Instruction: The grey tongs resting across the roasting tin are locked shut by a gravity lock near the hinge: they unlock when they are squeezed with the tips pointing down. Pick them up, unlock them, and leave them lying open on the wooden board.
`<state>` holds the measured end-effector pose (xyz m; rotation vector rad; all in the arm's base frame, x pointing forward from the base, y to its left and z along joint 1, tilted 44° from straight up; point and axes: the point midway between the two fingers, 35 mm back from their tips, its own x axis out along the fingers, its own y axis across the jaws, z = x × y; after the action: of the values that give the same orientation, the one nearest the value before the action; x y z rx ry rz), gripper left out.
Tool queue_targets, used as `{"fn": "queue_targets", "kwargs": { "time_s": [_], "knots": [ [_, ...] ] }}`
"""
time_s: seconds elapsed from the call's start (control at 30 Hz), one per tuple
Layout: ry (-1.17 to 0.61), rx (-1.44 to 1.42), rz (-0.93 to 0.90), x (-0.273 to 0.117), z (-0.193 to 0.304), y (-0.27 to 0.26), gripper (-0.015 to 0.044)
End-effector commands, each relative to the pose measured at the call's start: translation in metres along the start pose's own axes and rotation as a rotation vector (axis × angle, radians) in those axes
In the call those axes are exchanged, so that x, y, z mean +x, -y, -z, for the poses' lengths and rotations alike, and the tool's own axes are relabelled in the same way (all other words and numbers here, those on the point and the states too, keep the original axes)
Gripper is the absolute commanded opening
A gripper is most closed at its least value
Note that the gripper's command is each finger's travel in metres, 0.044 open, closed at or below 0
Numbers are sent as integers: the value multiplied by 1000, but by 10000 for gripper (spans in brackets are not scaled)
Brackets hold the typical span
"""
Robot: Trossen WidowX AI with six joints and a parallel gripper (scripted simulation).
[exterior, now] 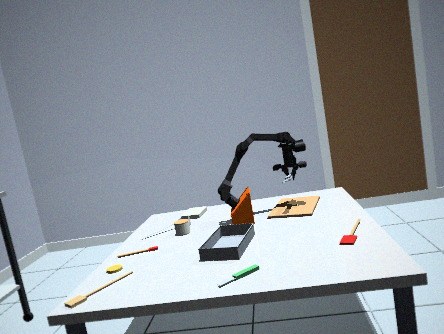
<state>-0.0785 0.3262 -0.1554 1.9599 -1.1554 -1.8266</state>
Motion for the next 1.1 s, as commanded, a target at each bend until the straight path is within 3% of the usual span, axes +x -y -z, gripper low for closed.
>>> {"fn": "queue_targets", "kwargs": {
  "time_s": [0.0, 1.07],
  "knots": [
    [31, 11, -4, 0, -1, 1, -150],
    [926, 46, -26, -24, 16, 11, -150]
  ]
}}
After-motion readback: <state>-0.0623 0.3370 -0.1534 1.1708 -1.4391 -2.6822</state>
